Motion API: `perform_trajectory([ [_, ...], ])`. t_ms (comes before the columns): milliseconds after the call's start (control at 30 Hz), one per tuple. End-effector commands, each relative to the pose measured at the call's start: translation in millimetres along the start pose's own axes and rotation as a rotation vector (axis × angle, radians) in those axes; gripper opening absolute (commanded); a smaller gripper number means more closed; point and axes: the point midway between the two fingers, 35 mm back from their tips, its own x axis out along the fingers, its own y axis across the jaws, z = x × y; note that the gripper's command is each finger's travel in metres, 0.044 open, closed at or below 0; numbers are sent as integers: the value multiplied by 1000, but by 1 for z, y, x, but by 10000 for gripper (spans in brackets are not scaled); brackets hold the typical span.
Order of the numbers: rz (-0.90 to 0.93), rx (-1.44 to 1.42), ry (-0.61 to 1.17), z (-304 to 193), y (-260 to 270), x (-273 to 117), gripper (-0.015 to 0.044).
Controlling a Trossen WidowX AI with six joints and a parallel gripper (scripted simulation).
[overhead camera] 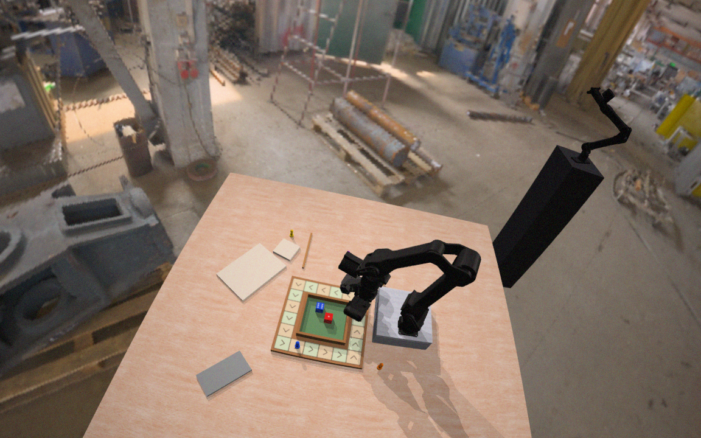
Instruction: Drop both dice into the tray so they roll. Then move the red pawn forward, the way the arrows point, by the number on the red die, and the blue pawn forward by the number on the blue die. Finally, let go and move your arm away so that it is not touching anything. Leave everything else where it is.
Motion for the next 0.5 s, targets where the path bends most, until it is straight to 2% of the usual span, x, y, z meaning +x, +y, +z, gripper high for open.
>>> perform_trajectory([
  [0,0,0,-2,0,0,-1,79],
  [400,0,0,-2,0,0,-1,394],
  [467,-1,-1,-1,1,0,-11,440],
])
